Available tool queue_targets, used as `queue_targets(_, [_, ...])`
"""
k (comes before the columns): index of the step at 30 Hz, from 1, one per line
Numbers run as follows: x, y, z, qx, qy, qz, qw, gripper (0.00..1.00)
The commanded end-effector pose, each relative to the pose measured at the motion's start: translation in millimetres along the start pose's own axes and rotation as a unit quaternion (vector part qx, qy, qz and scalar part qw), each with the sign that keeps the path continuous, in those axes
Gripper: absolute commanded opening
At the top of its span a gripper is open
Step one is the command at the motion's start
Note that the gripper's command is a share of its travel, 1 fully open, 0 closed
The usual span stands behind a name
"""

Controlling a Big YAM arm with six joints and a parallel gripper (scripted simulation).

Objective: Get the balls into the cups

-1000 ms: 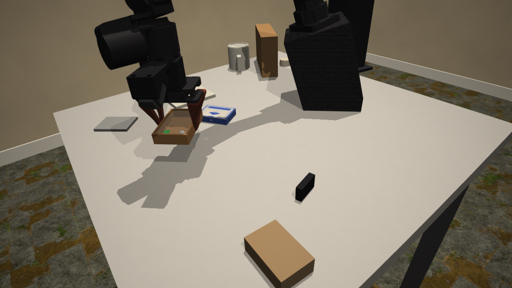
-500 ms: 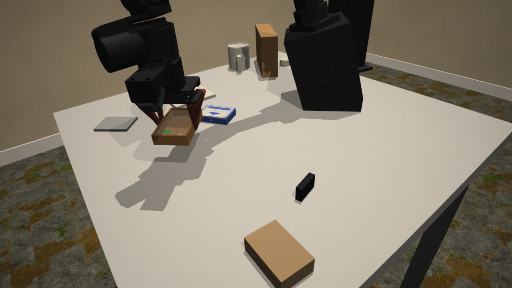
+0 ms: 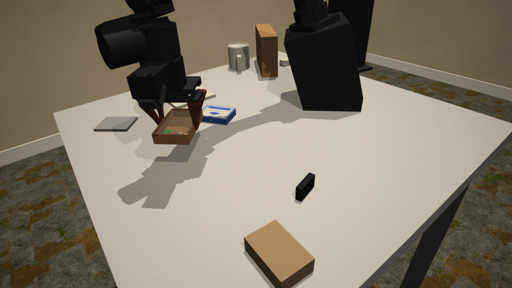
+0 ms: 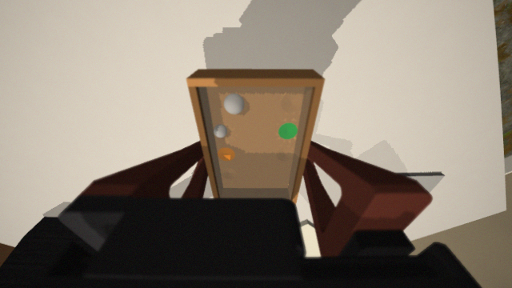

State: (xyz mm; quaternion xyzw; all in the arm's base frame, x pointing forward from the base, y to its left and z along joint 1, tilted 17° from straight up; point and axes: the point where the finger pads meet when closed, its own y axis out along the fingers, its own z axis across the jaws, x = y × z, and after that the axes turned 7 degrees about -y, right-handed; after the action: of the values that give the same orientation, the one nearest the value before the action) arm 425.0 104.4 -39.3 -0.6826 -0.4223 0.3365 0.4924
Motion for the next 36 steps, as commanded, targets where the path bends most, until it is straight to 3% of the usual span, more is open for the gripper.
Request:
queue_targets(1, [7,-7.7,-13,-0.011,0.003,-0.012,1.000,0.70])
queue_targets(6, [4,-11.5,-16,-0.009,0.004,-0.024,1.000,0.70])
queue_targets(9, [6,-8.2,-16,0.000,0.003,-0.016,1.000,0.70])
queue_targets(19, [13,-6.3,-6,-0.009,0.001,-0.014,1.000,0.70])
queue_targets(20, [13,-3.0,-5,-0.009,-0.001,-0.002,1.000,0.70])
queue_targets(27, [14,-12.3,-9,-0.025,0.000,-0.016,1.000,0.70])
queue_targets(32, [11,-11.9,-13,-0.021,0.003,-0.015,1.000,0.70])
queue_targets(33, [8,-8.3,-19,-0.009,0.006,-0.010,1.000,0.70])
queue_targets(36, [16,-6.0,-9,-0.012,0.000,-0.002,1.000,0.70])
